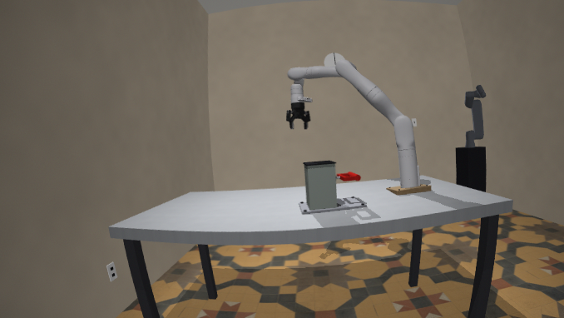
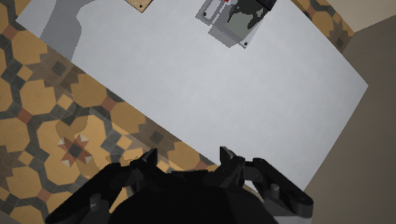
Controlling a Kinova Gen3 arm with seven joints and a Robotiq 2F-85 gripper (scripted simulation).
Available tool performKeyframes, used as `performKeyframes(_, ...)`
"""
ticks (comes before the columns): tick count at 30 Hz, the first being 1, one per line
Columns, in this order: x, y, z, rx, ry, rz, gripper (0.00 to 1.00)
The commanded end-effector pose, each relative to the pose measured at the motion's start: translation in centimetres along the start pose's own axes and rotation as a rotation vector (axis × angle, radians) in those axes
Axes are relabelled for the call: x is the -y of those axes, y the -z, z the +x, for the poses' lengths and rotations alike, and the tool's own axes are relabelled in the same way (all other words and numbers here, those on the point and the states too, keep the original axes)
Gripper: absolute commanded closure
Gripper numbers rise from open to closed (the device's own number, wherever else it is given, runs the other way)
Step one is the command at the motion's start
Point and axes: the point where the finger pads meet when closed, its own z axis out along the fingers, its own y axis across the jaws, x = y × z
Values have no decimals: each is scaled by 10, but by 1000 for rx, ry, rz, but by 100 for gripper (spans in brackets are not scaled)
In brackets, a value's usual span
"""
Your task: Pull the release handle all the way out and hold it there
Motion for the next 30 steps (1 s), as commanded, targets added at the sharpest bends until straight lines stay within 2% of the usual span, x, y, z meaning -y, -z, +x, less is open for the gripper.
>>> performKeyframes(1, 0, 1, 0, 2, 0, -1, 0)
performKeyframes(30, -3, 0, 3, -1, 13, -2, 0)
